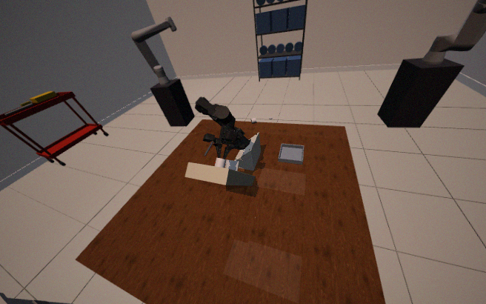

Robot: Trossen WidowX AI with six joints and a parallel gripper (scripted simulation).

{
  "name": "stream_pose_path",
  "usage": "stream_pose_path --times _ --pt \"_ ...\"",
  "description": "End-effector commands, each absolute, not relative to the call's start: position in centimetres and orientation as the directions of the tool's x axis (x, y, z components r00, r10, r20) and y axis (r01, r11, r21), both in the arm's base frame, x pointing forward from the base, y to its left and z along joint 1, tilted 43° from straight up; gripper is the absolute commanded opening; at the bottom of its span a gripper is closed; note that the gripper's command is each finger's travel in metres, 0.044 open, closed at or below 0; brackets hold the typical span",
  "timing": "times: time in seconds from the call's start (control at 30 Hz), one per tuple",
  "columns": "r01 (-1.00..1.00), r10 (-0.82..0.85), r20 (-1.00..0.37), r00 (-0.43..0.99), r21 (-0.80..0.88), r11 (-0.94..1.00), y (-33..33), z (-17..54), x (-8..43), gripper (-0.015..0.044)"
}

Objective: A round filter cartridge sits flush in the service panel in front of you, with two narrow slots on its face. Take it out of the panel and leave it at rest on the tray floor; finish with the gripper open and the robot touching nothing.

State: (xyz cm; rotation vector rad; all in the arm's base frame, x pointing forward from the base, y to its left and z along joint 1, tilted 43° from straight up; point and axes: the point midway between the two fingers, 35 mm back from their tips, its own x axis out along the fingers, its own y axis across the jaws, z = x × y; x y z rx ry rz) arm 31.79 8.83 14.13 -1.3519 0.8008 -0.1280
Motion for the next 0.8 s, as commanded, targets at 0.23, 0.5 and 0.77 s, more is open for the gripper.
stream_pose_path --times 0.23,0.5,0.77 --pt "-0.345 -0.511 -0.434 0.742 -0.901 0.265 10.1 15.4 29.6 0.0" --pt "-0.345 -0.511 -0.434 0.742 -0.901 0.264 8.9 13.8 28.3 0.0" --pt "-0.345 -0.511 -0.434 0.742 -0.901 0.264 7.5 12.0 26.8 0.0"
